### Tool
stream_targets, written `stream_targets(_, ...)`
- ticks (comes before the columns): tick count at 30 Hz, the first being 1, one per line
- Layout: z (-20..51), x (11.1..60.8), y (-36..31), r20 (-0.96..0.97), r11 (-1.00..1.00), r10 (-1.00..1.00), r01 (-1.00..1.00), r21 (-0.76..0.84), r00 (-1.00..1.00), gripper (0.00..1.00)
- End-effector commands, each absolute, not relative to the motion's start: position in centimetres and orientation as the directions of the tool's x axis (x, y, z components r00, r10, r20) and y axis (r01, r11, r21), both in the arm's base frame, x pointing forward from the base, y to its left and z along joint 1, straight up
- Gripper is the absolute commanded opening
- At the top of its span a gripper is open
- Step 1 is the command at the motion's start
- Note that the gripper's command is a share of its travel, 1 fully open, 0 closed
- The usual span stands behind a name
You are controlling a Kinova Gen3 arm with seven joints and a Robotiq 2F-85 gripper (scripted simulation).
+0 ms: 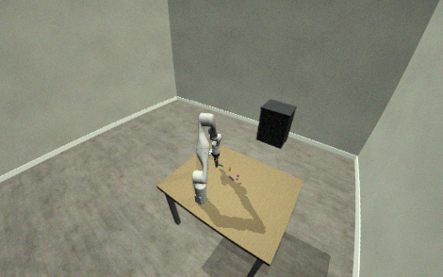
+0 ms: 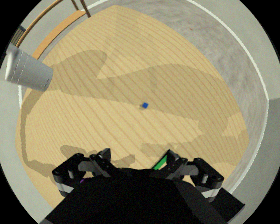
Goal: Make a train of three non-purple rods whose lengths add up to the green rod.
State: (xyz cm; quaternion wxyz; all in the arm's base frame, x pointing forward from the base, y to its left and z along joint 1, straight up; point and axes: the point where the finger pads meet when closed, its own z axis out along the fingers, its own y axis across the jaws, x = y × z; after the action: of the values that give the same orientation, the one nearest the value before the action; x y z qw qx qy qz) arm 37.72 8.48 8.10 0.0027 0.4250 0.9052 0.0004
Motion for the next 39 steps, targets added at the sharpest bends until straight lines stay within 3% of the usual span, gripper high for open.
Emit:
stream_targets(1, 8.2, 37.8, 8.5, -0.005, 0.639, 0.769, 0.769, 0.005, -0.639, 1.0)
stream_targets(20, 8.2, 37.3, 9.2, -0.003, 0.717, 0.697, 0.697, 0.002, -0.717, 1.0)
stream_targets(30, 8.5, 34.9, 12.8, 0.002, 0.975, 0.221, 0.221, -0.002, -0.975, 1.0)
stream_targets(39, 8.8, 33.5, 15.0, -0.003, 0.991, -0.136, -0.136, -0.002, -0.991, 1.0)
